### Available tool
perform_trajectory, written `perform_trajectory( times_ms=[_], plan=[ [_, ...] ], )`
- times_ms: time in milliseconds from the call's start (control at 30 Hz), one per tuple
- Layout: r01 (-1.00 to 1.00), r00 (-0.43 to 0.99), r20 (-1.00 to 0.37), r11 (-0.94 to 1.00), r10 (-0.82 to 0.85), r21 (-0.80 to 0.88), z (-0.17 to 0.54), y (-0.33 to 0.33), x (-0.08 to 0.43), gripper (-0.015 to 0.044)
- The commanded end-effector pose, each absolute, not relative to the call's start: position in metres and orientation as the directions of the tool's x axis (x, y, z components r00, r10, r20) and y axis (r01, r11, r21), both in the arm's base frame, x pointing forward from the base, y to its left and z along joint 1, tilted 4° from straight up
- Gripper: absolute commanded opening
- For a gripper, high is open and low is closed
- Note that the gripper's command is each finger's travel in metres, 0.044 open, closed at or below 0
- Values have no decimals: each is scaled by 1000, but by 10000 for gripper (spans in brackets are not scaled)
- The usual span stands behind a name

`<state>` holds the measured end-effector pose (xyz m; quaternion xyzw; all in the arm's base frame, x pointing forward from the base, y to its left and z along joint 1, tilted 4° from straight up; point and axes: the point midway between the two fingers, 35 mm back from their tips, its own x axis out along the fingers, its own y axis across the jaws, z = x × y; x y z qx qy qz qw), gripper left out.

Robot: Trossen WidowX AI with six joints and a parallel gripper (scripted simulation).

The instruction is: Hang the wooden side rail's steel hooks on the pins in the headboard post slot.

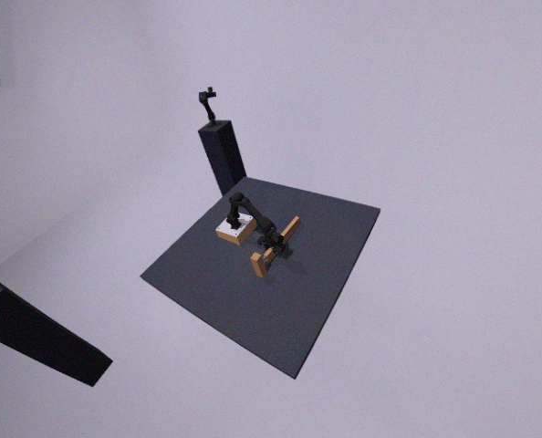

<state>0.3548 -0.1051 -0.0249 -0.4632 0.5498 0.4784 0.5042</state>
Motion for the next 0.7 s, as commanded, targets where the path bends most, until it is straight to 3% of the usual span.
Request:
perform_trajectory(
  times_ms=[0, 667],
  plan=[
    [-992, -44, -999, 116, -30, 40, -22, -107, 361, 0],
    [-992, -44, -999, 116, -31, 40, -23, -110, 363, 0]
  ],
)
